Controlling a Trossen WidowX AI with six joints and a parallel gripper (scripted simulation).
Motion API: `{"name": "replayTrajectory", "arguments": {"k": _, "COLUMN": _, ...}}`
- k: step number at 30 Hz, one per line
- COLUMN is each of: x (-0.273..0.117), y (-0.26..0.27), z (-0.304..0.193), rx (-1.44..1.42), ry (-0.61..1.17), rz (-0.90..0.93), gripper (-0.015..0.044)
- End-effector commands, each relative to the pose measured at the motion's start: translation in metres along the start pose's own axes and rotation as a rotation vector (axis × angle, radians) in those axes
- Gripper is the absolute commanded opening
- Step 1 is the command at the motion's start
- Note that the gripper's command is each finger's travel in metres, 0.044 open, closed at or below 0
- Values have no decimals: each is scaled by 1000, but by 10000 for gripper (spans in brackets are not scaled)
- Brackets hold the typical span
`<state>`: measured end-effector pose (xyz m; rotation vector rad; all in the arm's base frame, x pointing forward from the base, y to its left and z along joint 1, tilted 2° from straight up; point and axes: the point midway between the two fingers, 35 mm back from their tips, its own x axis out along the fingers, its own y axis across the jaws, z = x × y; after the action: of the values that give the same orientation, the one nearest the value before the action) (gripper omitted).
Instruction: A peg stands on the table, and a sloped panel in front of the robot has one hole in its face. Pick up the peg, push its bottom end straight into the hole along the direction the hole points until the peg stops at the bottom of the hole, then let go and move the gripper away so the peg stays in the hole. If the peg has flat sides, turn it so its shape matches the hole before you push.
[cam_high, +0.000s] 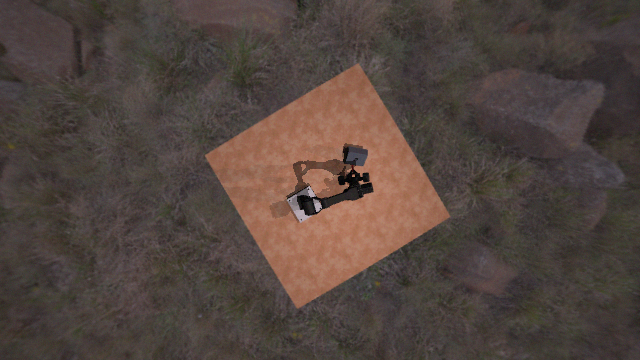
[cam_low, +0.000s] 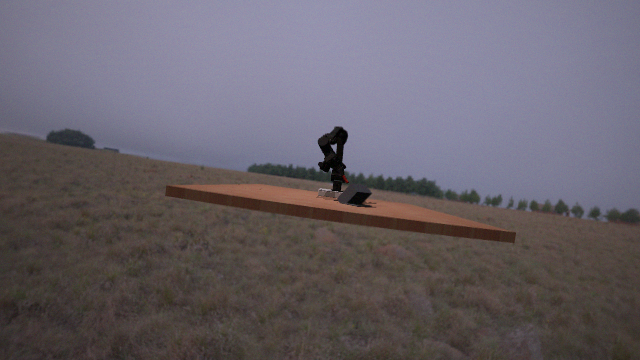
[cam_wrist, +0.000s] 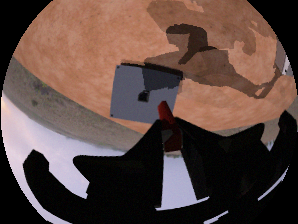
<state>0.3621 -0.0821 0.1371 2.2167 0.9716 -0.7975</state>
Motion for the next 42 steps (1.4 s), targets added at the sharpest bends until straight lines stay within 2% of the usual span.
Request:
{"name": "replayTrajectory", "arguments": {"k": 1, "x": -1, "y": 1, "z": 3, "rx": 53, "ry": 12, "rz": 6, "gripper": 0}}
{"name": "replayTrajectory", "arguments": {"k": 12, "x": -3, "y": 6, "z": 6, "rx": 142, "ry": 32, "rz": 25, "gripper": 0}}
{"name": "replayTrajectory", "arguments": {"k": 42, "x": 29, "y": 19, "z": 9, "rx": 329, "ry": 81, "rz": 60, "gripper": 0}}
